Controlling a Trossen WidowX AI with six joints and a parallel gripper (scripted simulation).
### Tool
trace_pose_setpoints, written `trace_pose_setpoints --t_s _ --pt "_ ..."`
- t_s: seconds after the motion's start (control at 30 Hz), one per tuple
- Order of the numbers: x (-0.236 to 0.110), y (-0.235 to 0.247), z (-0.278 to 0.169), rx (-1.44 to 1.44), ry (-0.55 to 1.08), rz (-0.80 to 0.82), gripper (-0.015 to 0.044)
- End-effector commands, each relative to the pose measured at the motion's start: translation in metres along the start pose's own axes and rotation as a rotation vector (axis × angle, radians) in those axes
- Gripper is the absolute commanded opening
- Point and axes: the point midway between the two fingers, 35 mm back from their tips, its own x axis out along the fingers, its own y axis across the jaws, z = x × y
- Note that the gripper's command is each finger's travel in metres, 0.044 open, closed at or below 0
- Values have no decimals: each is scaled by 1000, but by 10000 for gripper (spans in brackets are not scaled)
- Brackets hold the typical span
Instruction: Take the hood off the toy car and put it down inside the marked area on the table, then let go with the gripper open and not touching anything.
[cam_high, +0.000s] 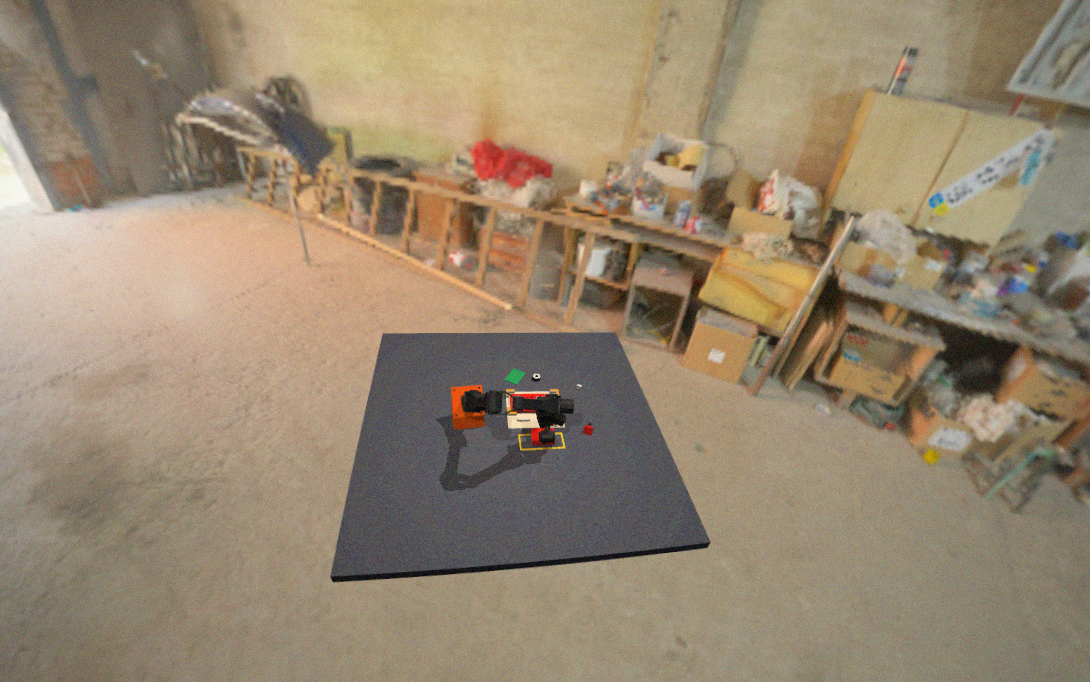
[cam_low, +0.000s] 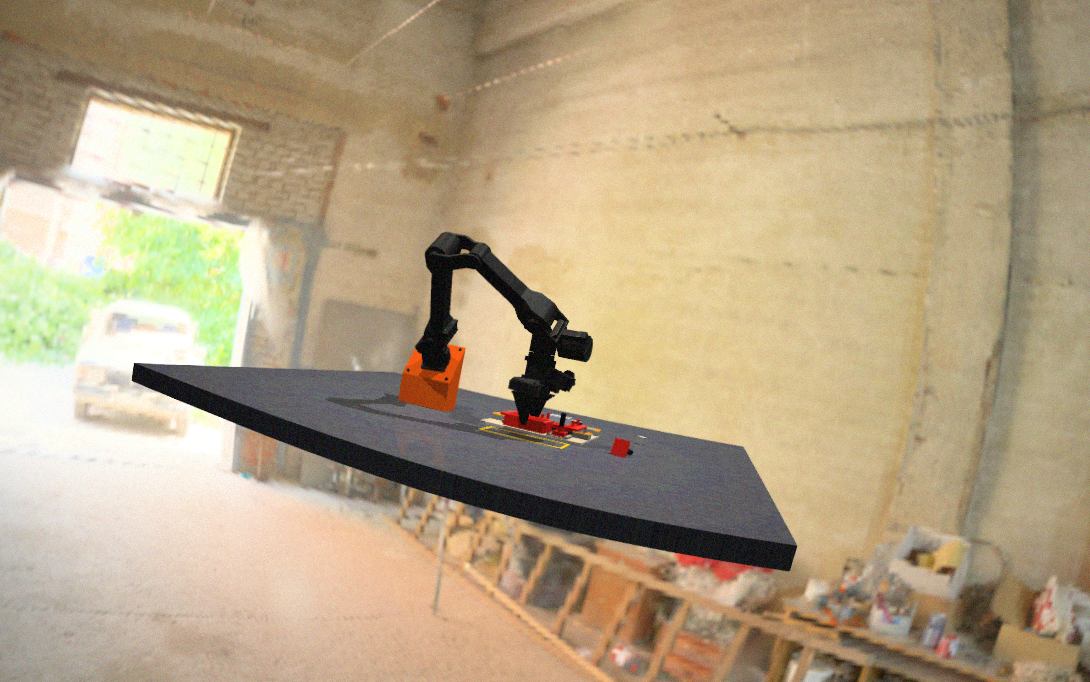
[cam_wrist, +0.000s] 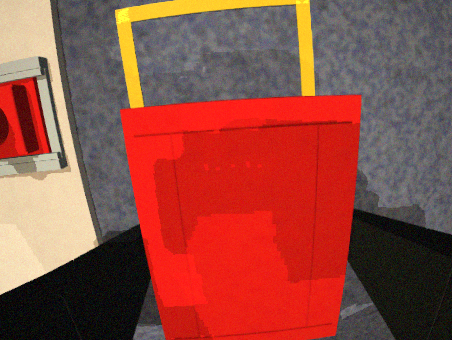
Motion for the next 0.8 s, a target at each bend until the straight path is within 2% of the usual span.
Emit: trace_pose_setpoints --t_s 0.0,0.77 --pt "2 2 -2 -7 4 5 0" --pt "13 2 -2 -7 4 4 0"
